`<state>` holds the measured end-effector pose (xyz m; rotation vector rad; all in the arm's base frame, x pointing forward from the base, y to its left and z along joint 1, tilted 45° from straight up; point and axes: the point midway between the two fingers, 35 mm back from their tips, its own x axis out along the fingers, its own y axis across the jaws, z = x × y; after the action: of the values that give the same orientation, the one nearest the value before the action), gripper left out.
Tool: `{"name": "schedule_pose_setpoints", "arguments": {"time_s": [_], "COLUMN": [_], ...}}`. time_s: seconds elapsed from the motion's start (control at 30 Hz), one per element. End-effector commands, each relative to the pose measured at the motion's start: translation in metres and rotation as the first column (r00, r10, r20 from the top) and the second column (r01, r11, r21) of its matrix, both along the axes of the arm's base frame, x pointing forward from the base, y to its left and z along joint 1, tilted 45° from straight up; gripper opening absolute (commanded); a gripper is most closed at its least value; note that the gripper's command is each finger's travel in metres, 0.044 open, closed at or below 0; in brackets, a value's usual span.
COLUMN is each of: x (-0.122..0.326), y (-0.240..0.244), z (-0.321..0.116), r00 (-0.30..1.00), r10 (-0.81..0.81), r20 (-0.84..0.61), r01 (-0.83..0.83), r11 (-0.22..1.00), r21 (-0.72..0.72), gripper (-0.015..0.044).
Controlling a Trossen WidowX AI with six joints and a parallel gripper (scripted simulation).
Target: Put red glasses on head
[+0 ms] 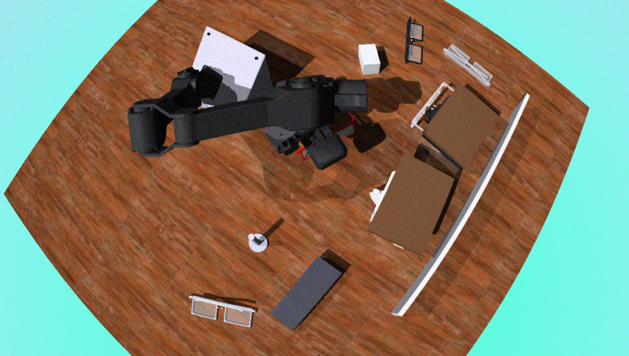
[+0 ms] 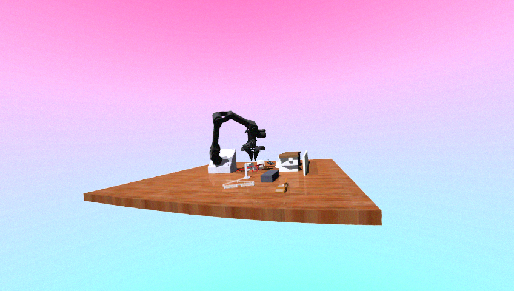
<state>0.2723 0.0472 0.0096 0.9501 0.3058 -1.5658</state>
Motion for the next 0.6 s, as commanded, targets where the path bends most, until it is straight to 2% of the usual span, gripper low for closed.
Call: {"name": "schedule_pose_setpoints", "arguments": {"time_s": [0.0, 0.57], "x": [0.000, 0.003], "y": [-0.002, -0.021], "z": [-0.002, -0.022], "r00": [1.000, 1.000], "r10": [-0.004, -0.003], "r20": [0.004, 0.004], "r01": [0.004, 0.003], "r11": [1.000, 1.000], "r21": [0.005, 0.006], "gripper": [0.0140, 0.0140]}}
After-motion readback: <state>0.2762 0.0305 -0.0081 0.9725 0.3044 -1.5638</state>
